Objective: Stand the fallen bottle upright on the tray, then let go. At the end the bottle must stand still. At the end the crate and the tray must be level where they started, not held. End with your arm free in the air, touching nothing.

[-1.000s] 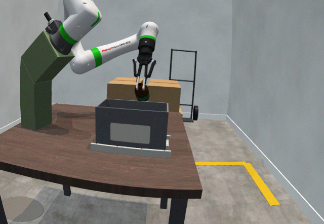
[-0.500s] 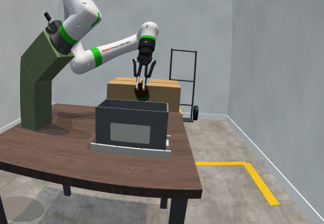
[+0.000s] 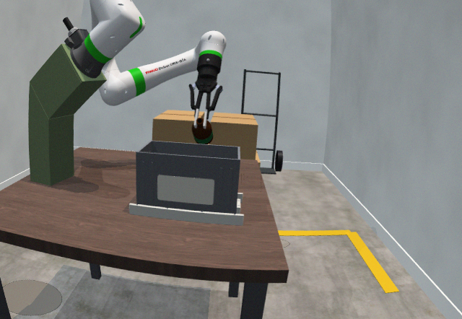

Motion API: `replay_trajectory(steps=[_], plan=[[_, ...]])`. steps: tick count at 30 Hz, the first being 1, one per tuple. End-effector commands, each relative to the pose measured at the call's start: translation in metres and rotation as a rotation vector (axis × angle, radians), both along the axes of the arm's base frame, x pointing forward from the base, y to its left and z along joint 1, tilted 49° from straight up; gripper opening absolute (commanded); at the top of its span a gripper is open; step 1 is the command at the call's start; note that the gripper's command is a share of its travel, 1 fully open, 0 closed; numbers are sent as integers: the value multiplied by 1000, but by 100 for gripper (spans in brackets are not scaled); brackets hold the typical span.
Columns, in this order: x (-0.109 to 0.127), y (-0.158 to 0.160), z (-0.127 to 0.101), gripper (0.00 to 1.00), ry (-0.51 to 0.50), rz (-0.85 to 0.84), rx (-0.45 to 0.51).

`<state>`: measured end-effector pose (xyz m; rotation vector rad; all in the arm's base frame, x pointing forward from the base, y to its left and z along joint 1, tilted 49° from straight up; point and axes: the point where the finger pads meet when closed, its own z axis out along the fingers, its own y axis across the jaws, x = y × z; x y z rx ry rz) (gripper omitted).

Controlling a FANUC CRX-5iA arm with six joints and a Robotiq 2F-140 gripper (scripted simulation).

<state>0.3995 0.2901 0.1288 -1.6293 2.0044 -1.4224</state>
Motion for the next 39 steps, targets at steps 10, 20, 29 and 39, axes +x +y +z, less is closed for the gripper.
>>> replay_trajectory(steps=[10, 20, 29, 39], plan=[[0, 0, 0, 0, 0, -1, -1], [0, 1, 0, 0, -2, -28, -23], [0, 1, 0, 0, -4, -64, -54], [1, 3, -1, 0, -9, -112, -97]])
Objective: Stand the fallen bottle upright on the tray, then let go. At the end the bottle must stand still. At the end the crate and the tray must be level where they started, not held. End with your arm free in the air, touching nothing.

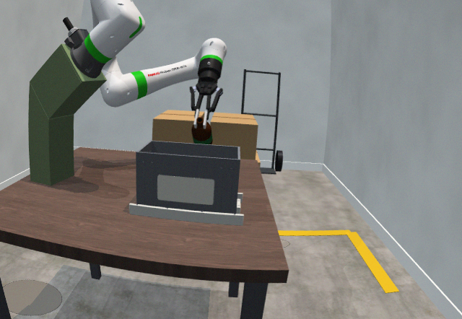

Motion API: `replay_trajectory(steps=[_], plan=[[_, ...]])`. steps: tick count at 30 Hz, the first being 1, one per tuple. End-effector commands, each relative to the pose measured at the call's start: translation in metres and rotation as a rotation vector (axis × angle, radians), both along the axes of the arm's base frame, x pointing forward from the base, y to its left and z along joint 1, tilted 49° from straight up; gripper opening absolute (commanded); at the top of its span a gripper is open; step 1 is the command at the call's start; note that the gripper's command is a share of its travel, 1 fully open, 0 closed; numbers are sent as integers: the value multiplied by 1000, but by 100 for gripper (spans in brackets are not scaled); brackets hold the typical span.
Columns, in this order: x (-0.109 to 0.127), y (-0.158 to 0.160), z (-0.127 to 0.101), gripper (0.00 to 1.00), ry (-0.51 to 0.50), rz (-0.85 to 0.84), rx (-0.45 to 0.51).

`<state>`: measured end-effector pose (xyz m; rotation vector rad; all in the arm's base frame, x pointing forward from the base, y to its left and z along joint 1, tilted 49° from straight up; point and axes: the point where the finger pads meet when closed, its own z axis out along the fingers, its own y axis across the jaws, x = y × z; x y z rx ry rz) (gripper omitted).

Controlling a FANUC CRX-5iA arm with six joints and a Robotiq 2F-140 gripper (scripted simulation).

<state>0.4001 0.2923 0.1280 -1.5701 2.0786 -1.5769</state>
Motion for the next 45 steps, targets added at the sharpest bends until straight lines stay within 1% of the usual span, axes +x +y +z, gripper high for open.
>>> replay_trajectory(steps=[1, 12, 45], plan=[[0, 0, 0, 0, -1, -9, -8], [0, 1, 0, 0, -3, -25, -22], [0, 1, 0, 0, -3, -25, -22]])
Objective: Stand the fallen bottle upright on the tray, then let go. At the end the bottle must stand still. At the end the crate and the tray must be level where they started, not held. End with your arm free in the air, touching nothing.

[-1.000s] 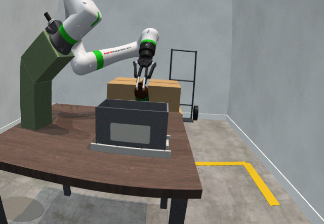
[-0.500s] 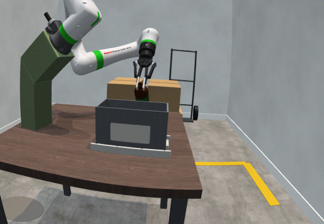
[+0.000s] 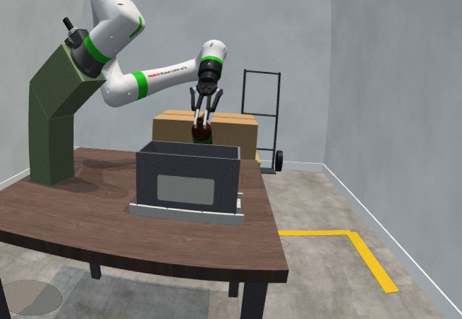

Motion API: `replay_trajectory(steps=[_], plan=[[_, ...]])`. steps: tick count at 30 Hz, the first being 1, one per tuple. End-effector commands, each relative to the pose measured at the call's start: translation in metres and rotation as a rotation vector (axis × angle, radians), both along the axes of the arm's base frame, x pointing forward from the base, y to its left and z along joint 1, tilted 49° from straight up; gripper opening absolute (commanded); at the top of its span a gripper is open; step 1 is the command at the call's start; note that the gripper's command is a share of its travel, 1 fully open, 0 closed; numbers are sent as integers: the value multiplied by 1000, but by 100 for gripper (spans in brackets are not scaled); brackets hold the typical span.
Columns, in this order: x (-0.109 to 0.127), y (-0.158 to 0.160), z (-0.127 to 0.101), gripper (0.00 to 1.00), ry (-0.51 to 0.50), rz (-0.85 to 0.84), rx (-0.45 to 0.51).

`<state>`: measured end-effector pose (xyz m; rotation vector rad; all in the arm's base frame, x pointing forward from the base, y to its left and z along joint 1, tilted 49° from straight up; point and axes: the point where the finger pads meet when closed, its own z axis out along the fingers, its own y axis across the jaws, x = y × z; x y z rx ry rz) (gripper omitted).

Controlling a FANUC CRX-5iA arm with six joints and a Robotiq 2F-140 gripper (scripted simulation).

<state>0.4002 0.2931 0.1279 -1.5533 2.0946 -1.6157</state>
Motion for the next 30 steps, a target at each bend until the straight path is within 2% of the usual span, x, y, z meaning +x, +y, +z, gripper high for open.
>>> replay_trajectory(steps=[1, 15, 30], plan=[[0, 0, 0, 0, 0, 0, 0], [0, 0, 0, 0, -1, -8, -6], [0, 1, -1, 0, -5, -64, -54]])
